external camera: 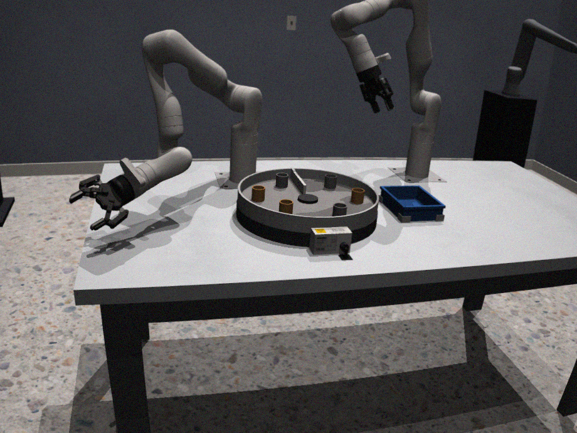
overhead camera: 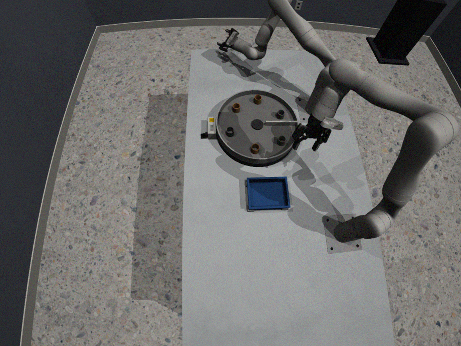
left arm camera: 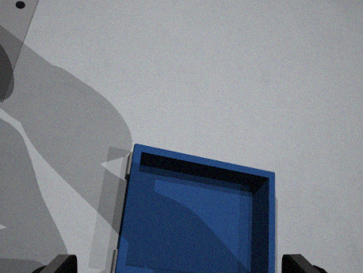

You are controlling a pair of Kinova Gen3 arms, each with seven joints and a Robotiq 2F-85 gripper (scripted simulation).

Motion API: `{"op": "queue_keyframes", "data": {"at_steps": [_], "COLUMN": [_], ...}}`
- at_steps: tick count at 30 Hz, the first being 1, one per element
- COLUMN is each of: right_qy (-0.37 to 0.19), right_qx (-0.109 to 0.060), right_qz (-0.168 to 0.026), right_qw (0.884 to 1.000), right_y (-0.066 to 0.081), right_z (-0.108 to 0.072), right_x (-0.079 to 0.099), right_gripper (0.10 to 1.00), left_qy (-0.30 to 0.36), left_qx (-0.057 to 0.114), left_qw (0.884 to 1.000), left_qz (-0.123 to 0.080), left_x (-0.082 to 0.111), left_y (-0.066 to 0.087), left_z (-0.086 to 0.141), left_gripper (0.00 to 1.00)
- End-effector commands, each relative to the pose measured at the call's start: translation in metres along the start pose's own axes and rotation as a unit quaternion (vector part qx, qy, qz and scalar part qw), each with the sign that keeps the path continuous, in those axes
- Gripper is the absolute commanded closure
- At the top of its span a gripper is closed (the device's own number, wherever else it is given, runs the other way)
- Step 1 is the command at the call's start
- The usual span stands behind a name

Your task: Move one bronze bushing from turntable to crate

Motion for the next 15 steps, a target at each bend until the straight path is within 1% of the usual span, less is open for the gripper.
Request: {"op": "queue_keyframes", "data": {"at_steps": [1,8,10,15], "right_qy": [-0.001,-0.012,-0.012,-0.027], "right_qx": [-0.001,-0.005,-0.005,-0.011], "right_qz": [0.001,-0.002,-0.002,-0.007], "right_qw": [1.0,1.0,1.0,1.0], "right_y": [0.0,0.002,0.002,0.005], "right_z": [0.001,0.002,0.002,0.004], "right_x": [0.002,0.005,0.005,0.009], "right_gripper": [0.099,0.099,0.099,0.099], "left_qy": [0.002,0.018,0.018,0.042], "left_qx": [0.001,0.009,0.009,0.022], "left_qw": [1.0,1.0,1.0,0.999], "left_qz": [0.0,0.002,0.002,0.006], "left_x": [0.001,0.005,0.005,0.011], "left_y": [0.0,-0.007,-0.007,-0.017], "left_z": [0.001,0.01,0.01,0.024], "left_gripper": [0.001,0.001,0.001,0.001]}}
Point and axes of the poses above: on each arm, the point where the finger pads meet when closed, its own y axis back along the fingers, its own z axis across the jaws, x = y × z, the point moved 2 cm from there along y, back along the fingers
